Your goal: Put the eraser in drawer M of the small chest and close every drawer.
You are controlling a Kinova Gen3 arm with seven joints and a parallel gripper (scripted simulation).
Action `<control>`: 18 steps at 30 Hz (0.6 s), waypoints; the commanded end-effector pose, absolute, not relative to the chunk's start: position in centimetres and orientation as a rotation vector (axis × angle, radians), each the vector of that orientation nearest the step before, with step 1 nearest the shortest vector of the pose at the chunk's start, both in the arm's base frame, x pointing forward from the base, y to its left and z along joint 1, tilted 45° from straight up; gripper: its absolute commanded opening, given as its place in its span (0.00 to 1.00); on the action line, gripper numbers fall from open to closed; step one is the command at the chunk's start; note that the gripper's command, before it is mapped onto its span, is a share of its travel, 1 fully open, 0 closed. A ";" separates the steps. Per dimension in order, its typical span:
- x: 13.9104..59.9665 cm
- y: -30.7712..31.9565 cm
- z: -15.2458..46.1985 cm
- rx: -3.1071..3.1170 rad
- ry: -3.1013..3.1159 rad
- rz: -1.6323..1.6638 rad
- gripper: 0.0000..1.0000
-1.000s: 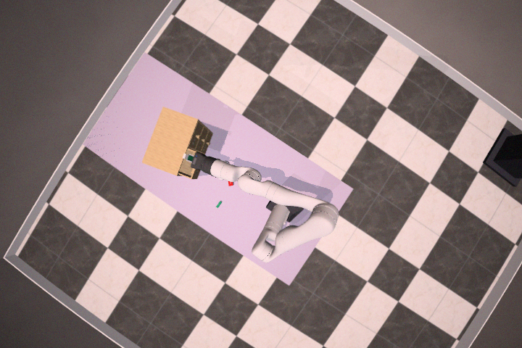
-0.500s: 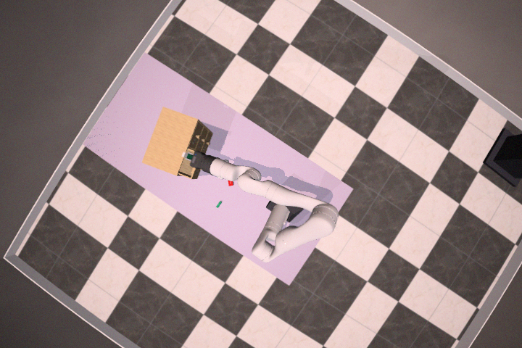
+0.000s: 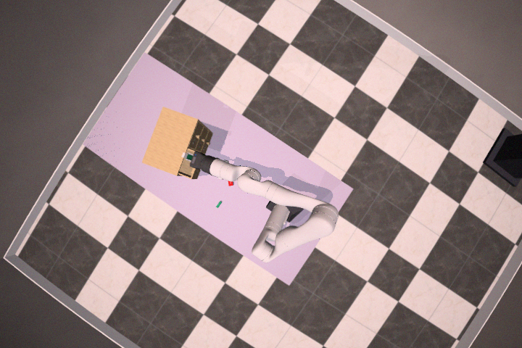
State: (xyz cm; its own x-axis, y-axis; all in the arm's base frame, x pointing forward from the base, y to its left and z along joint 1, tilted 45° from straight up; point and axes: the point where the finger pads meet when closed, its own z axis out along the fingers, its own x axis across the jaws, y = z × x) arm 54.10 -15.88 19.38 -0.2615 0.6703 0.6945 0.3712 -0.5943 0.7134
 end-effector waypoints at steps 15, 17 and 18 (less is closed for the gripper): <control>54.1 -15.6 19.7 1.759 1.275 1.955 0.57; 54.1 -15.6 19.7 1.759 1.275 1.955 0.63; 54.1 -15.6 19.7 1.759 1.275 1.955 0.63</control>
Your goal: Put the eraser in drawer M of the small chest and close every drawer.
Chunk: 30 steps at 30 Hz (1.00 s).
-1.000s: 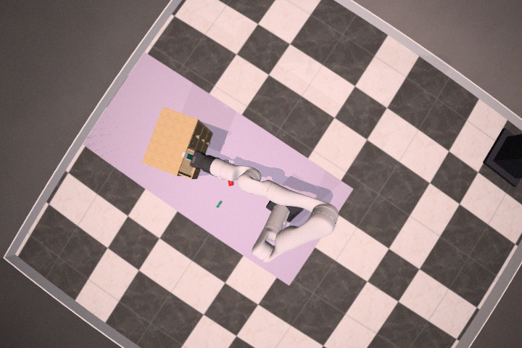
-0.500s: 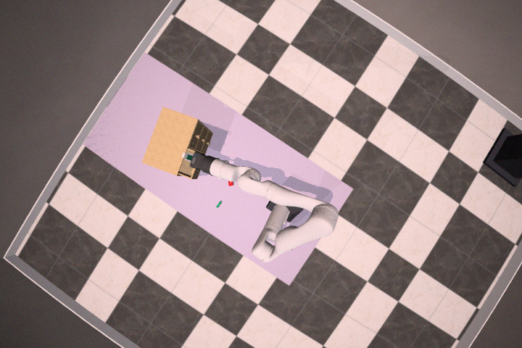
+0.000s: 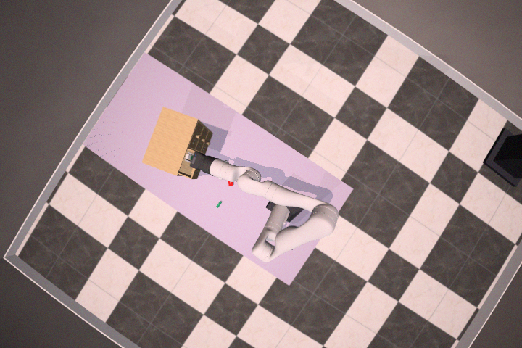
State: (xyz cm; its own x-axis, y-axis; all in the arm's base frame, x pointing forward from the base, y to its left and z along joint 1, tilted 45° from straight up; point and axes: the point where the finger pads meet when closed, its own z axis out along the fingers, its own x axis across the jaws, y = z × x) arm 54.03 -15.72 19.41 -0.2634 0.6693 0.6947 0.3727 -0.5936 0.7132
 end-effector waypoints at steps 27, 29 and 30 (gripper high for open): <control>53.3 -15.8 19.6 1.759 1.275 1.955 1.00; 52.7 -16.0 19.5 1.759 1.275 1.955 1.00; 52.3 -16.1 19.5 1.759 1.275 1.955 1.00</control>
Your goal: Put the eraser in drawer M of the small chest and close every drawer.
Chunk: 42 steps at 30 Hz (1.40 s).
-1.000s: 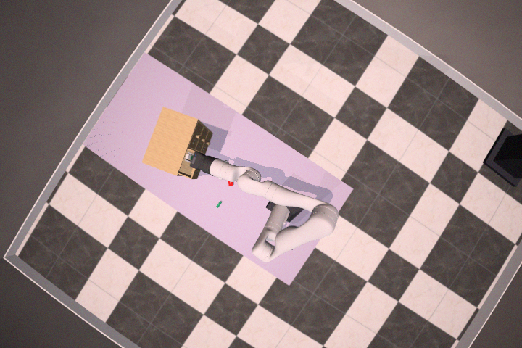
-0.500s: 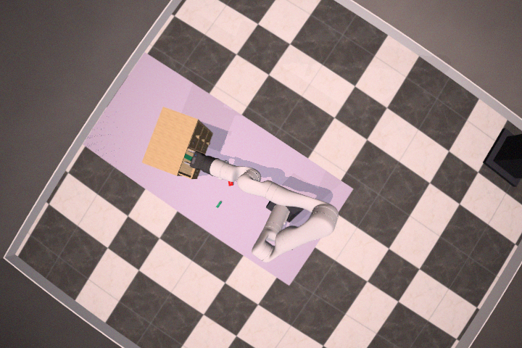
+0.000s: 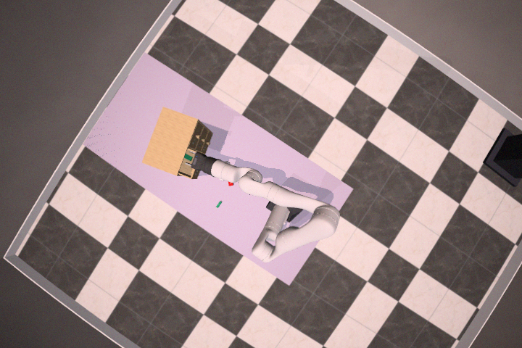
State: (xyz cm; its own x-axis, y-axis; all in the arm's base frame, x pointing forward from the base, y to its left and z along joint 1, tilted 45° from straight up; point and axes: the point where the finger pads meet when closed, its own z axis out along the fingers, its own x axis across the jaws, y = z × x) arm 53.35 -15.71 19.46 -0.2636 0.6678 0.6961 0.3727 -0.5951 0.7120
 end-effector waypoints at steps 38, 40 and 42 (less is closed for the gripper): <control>40.4 -19.3 18.2 1.760 1.273 1.956 1.00; 40.4 -19.3 18.2 1.761 1.276 1.956 1.00; 40.3 -19.3 18.2 1.764 1.282 1.954 1.00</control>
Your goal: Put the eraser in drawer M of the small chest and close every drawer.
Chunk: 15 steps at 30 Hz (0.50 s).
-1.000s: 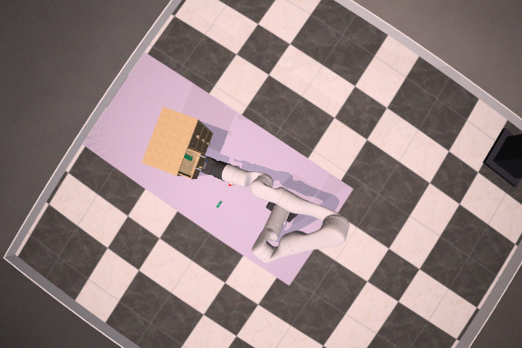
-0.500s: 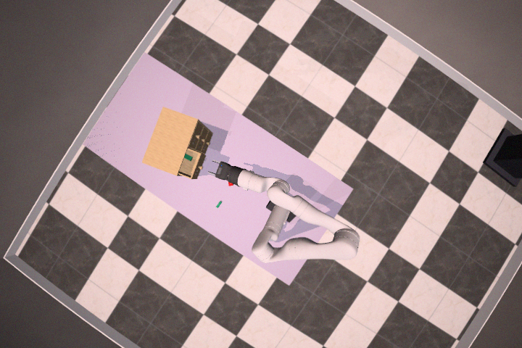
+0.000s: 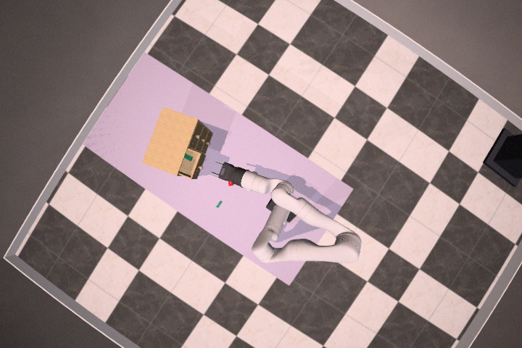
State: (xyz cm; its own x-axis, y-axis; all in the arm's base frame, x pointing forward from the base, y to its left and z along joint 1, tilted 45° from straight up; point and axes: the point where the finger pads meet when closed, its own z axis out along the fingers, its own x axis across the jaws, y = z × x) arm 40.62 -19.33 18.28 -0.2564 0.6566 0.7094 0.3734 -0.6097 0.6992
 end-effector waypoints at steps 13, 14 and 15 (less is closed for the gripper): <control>40.3 -20.0 18.4 1.824 1.432 1.887 1.00; 40.3 -20.0 18.5 1.833 1.458 1.881 1.00; 40.3 -20.0 18.5 1.842 1.485 1.873 1.00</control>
State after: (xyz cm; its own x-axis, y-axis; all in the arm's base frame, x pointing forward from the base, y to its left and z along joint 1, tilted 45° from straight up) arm 40.05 -19.73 18.37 -0.2542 0.6661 0.7012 0.4712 -0.5479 0.6913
